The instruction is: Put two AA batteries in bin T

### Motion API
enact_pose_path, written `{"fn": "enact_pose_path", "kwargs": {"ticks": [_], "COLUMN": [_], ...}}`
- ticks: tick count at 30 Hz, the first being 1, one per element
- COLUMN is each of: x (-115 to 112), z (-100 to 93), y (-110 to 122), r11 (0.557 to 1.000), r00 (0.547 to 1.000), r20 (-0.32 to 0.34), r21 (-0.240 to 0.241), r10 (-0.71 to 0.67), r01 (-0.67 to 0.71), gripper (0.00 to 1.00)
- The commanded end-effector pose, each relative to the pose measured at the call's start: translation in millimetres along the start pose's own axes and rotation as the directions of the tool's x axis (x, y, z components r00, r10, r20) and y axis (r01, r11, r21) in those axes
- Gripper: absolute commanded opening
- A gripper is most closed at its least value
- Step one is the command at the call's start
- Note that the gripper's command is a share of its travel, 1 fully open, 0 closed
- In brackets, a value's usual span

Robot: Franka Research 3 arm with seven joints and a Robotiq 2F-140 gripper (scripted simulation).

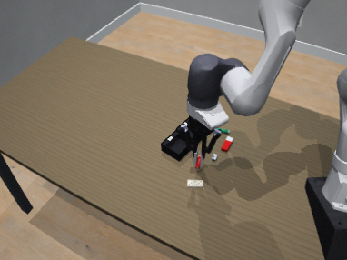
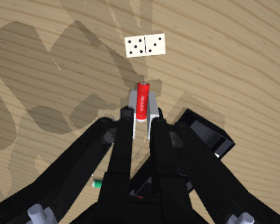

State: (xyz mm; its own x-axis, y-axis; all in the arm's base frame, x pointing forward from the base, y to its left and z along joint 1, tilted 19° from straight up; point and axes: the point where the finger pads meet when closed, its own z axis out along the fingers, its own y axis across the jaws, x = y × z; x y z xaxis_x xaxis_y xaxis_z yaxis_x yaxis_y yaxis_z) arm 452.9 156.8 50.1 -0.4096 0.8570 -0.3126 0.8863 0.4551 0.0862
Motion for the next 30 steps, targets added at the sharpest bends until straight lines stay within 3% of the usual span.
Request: {"fn": "enact_pose_path", "kwargs": {"ticks": [1, 7, 30], "x": [-1, -1, -1], "z": [-10.4, -30.4, -30.4], "y": [-4, -4, -4], "r11": [1.0, 1.0, 1.0], "r00": [1.0, 1.0, 1.0], "r20": [0.005, 0.005, 0.005], "r21": [0.014, 0.014, 0.014], "r10": [-0.013, -0.013, -0.013], "r01": [0.012, 0.012, 0.012], "gripper": [0.05, 0.05, 0.05]}}
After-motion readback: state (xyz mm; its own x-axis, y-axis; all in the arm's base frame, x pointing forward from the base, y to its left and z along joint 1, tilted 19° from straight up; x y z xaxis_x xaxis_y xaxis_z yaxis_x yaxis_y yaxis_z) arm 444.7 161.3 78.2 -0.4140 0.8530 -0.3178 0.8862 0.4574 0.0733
